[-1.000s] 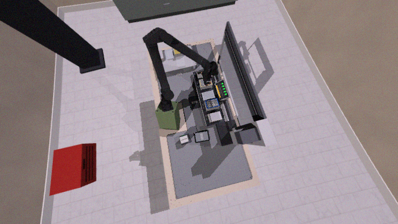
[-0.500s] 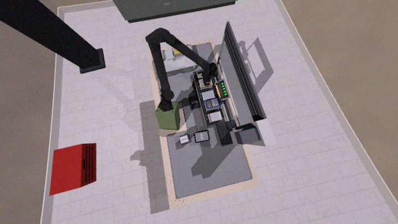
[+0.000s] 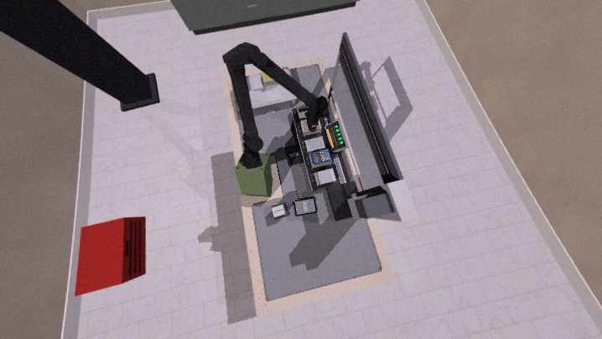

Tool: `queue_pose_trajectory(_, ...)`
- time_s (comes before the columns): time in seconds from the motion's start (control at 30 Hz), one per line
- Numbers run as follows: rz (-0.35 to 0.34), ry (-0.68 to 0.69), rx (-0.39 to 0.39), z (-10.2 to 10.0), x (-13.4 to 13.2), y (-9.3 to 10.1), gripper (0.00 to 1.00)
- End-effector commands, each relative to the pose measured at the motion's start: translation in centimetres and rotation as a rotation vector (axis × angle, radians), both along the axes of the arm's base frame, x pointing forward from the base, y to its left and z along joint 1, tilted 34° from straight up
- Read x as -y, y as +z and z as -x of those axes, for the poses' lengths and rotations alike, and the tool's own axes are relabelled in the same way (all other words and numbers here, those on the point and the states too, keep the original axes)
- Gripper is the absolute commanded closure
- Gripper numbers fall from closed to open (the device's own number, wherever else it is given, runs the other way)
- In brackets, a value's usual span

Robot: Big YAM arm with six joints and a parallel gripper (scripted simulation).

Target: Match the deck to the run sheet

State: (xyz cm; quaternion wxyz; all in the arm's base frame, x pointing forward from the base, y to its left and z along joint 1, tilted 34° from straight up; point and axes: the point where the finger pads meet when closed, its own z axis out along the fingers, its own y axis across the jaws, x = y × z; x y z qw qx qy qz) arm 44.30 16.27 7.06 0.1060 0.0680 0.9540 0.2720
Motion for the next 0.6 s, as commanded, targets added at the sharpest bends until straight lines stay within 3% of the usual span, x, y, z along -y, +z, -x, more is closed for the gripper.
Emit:
queue_pose_trajectory(0.0, -0.006, -0.012, 0.036, -1.06, 0.12, 1.31, 0.00)
queue_pose_trajectory(0.03, -0.006, -0.012, 0.036, -1.06, 0.12, 1.31, 0.00)
queue_pose_trajectory(0.07, -0.006, -0.012, 0.036, -1.06, 0.12, 1.31, 1.00)
queue_pose_trajectory(0.57, -0.006, -0.012, 0.036, -1.06, 0.12, 1.31, 1.00)
